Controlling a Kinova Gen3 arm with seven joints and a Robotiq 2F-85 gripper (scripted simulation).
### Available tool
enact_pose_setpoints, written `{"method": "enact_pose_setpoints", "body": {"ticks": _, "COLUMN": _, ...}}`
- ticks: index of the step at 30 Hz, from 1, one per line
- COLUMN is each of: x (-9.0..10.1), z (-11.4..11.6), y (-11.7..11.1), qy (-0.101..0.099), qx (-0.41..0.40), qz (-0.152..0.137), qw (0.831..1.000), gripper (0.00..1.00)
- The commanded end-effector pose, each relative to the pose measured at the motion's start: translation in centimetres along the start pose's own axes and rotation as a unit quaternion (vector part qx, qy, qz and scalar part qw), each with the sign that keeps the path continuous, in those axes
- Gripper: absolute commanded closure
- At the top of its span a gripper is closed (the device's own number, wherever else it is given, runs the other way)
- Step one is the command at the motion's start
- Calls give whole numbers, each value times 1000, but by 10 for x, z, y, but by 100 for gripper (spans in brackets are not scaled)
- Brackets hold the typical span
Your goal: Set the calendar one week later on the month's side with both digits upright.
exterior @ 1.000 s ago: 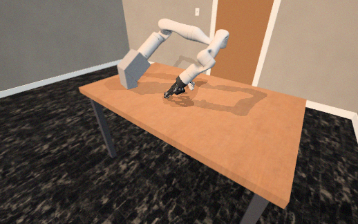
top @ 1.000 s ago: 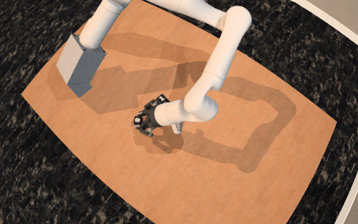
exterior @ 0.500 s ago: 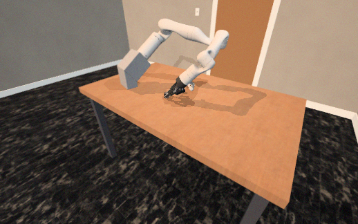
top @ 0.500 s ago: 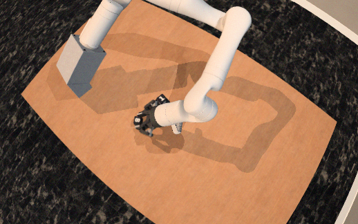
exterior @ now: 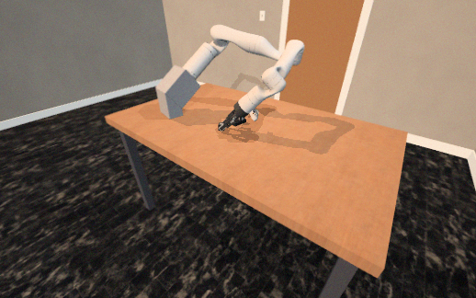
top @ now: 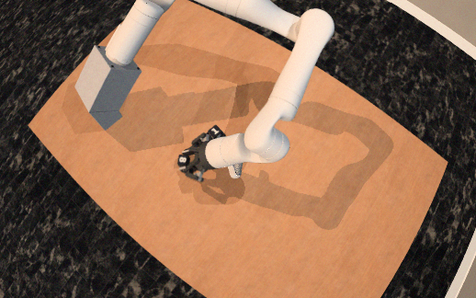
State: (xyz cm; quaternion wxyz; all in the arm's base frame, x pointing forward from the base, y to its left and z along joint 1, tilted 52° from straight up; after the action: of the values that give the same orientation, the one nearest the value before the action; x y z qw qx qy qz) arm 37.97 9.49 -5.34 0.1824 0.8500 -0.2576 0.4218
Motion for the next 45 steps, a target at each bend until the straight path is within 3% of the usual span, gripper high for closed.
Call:
{"method": "enact_pose_setpoints", "body": {"ticks": 1, "x": 1, "z": 0, "y": 0, "qy": 0, "qx": -1, "qz": 0, "qw": 1000, "gripper": 54}}
{"method": "enact_pose_setpoints", "body": {"ticks": 17, "x": 1, "z": 0, "y": 0, "qy": 0, "qx": -1, "qz": 0, "qw": 1000, "gripper": 54}}
{"method": "enact_pose_setpoints", "body": {"ticks": 18, "x": 1, "z": 0, "y": 0, "qy": 0, "qx": -1, "qz": 0, "qw": 1000, "gripper": 74}}
{"method": "enact_pose_setpoints", "body": {"ticks": 45, "x": 1, "z": 0, "y": 0, "qy": 0, "qx": -1, "qz": 0, "qw": 1000, "gripper": 74}}
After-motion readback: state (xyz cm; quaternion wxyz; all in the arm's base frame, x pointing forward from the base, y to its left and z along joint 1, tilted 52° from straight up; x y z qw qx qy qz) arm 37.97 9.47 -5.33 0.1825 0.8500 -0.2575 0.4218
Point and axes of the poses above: the point where the finger pads meet when closed, its own x axis back along the fingers, its own z axis across the jaws, y = z × x, the point moved 7 cm from there along x, back along the fingers, and after that the axes turned 4 degrees about -x, right-handed, at the moved point
